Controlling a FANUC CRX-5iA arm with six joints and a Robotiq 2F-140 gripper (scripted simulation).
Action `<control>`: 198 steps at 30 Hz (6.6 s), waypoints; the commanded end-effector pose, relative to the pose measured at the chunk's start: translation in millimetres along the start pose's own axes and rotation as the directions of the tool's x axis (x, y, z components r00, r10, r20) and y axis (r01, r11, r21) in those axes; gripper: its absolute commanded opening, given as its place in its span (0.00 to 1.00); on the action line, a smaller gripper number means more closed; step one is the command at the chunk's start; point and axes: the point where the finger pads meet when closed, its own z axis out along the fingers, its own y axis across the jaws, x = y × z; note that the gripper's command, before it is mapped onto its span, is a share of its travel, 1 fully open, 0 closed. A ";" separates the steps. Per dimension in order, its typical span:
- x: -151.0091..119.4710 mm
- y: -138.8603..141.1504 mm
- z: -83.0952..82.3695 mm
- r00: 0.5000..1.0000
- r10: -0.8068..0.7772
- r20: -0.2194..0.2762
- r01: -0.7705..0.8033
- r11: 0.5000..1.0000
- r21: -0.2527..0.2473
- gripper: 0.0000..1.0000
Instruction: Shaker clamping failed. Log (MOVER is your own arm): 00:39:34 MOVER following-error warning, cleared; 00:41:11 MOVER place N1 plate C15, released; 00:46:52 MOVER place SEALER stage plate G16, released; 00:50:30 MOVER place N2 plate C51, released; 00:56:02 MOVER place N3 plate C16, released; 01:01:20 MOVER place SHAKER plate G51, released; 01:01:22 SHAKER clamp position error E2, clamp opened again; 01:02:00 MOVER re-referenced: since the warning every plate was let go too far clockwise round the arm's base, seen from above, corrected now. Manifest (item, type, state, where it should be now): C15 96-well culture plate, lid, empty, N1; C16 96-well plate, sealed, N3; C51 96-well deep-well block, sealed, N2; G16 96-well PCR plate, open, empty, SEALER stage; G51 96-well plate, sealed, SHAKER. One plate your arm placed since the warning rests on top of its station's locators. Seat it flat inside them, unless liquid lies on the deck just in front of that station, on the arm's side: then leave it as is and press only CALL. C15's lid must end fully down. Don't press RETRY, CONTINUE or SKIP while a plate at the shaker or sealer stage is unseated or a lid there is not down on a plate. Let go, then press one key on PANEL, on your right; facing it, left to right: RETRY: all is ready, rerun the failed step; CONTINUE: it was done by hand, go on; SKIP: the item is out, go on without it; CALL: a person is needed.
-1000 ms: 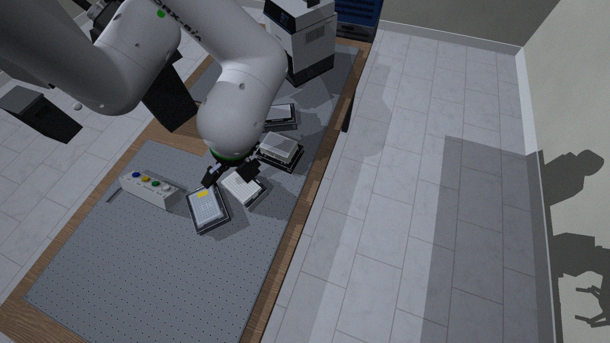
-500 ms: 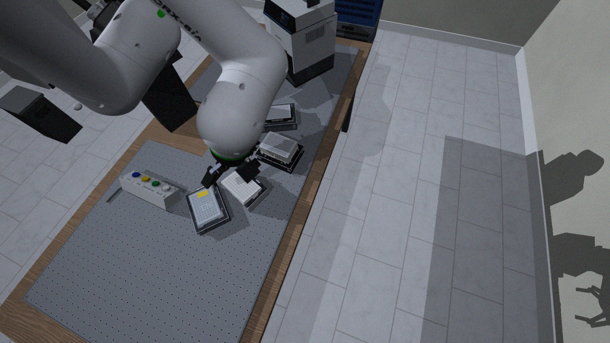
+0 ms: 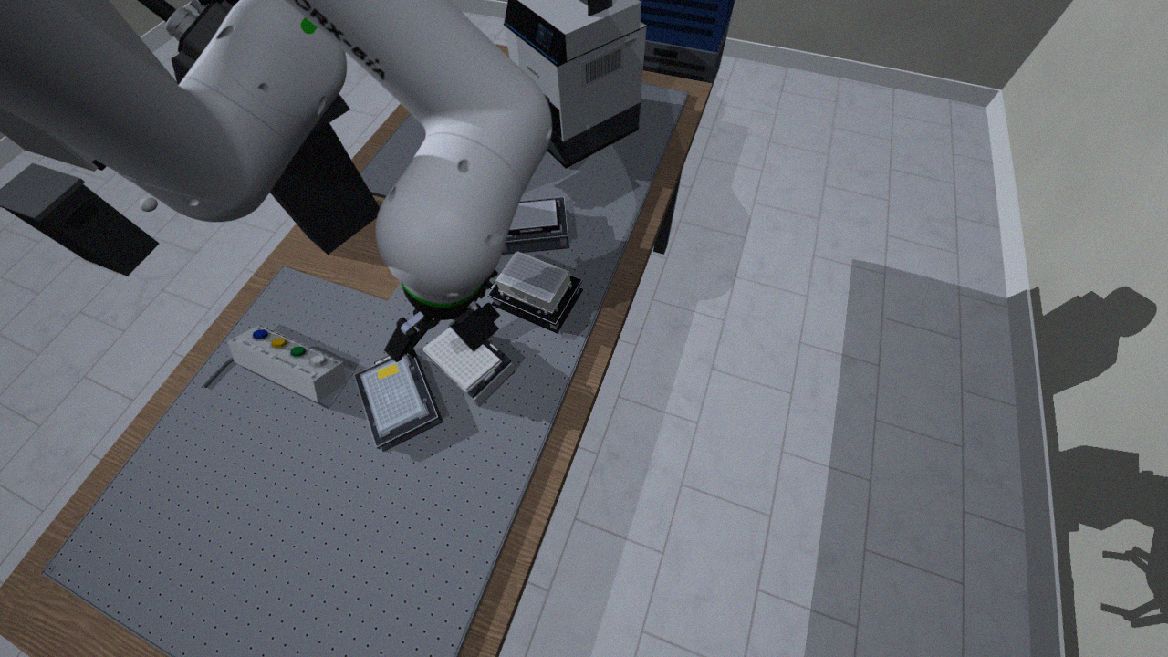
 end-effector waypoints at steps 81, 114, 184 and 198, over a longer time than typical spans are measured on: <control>21.9 0.1 45.4 1.000 0.000 -0.001 0.000 1.000 0.000 1.00; 2.9 0.2 4.6 1.000 0.000 -0.001 0.000 1.000 0.000 1.00; 32.5 5.4 69.1 0.999 0.053 -0.003 -0.054 0.994 -0.093 1.00; 41.1 4.8 87.2 0.999 0.053 -0.003 -0.054 0.994 -0.093 1.00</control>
